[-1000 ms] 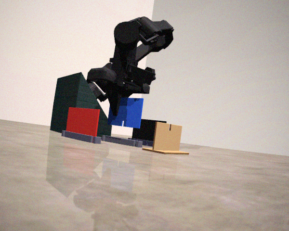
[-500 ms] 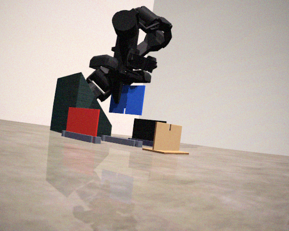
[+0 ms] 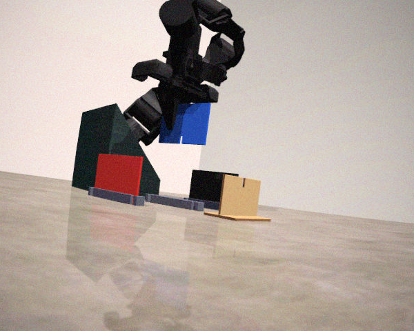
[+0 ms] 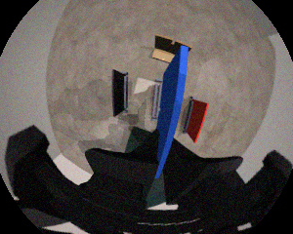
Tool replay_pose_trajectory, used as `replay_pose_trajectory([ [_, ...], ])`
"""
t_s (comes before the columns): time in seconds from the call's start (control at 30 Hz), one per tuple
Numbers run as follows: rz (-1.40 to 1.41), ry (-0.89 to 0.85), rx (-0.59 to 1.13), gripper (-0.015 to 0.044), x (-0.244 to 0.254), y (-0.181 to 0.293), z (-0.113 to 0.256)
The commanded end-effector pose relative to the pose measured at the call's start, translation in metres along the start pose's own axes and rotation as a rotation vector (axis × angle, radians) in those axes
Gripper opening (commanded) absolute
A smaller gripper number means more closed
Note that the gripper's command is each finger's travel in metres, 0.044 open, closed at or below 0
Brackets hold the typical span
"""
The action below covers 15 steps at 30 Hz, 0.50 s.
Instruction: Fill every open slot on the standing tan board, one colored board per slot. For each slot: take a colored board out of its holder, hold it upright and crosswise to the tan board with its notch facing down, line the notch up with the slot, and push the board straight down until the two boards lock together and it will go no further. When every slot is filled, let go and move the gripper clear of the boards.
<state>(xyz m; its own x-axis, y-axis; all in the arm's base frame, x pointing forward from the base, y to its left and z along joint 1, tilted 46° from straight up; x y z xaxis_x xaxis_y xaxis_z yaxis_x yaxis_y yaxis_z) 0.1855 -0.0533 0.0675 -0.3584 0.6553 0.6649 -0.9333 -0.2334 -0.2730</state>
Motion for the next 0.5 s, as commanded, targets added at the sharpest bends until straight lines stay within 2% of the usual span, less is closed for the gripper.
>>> replay_pose_trajectory([
  [0.0, 0.005, -0.001, 0.005, 0.0000, 0.000, 0.000, 0.003],
  [0.47, -0.050, 0.007, 0.005, 0.0000, -0.012, -0.032, 0.009],
])
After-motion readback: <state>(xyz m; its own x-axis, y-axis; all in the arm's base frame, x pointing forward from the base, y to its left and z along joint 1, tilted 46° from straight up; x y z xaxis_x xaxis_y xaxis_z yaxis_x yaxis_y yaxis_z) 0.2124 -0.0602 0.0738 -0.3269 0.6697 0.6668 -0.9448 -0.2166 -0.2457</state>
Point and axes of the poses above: the point midway between the two fingers, 35 mm back from their tips, its own z axis back along the fingers, its own x axis across the jaws, y = z × x, the point moved 2 cm from there along z, back along the fingers, and after that the axes turned 7 degrees about z, right-handed, at the moved point
